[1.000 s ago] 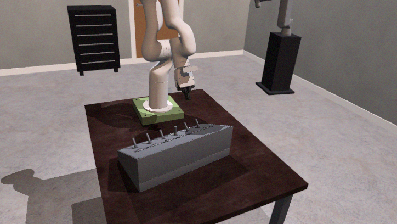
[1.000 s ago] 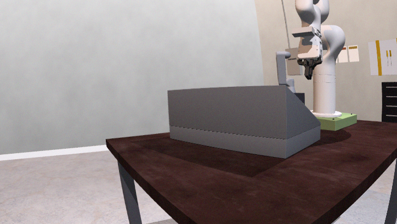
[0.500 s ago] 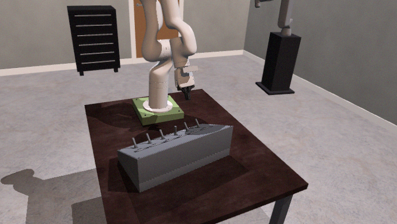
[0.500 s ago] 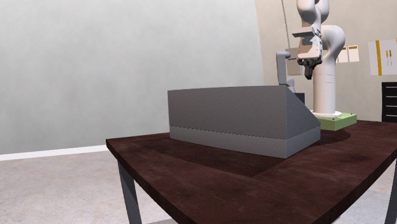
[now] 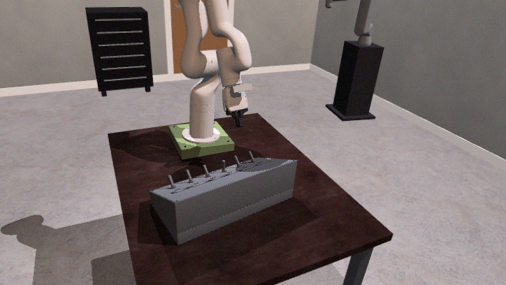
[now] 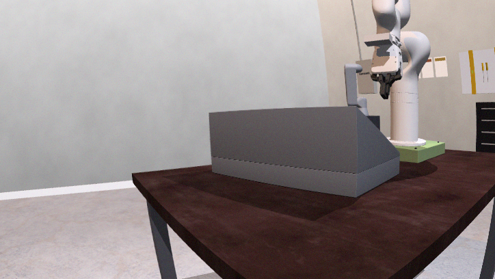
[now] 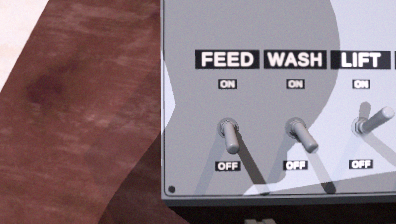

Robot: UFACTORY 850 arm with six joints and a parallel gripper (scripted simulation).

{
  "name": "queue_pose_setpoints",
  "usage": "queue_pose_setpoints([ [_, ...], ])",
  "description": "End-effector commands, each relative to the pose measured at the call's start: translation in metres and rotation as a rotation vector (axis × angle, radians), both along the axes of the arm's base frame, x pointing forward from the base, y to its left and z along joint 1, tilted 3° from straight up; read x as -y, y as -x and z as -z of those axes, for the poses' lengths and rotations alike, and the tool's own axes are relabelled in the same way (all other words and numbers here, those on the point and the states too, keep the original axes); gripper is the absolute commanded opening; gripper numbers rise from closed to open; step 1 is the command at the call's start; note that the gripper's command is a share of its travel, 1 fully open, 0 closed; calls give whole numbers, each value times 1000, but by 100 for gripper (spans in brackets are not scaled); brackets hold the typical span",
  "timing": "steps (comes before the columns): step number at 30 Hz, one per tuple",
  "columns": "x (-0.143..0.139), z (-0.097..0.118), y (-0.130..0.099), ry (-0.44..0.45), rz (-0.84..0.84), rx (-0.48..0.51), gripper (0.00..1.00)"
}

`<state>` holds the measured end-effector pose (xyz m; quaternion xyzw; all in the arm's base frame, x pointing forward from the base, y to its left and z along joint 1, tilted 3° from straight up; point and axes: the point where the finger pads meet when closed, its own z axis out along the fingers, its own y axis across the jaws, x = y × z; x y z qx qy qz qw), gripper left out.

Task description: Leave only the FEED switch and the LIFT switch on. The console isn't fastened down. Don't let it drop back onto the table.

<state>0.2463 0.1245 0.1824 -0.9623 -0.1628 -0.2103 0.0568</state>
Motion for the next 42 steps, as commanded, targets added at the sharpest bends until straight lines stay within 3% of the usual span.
queue_pose_setpoints([
  [1, 0, 0, -1, -12, -1, 18, 0],
  [26, -2, 8, -5, -13, -2, 18, 0],
  [42, -14, 71, -33, -13, -2, 18, 0],
])
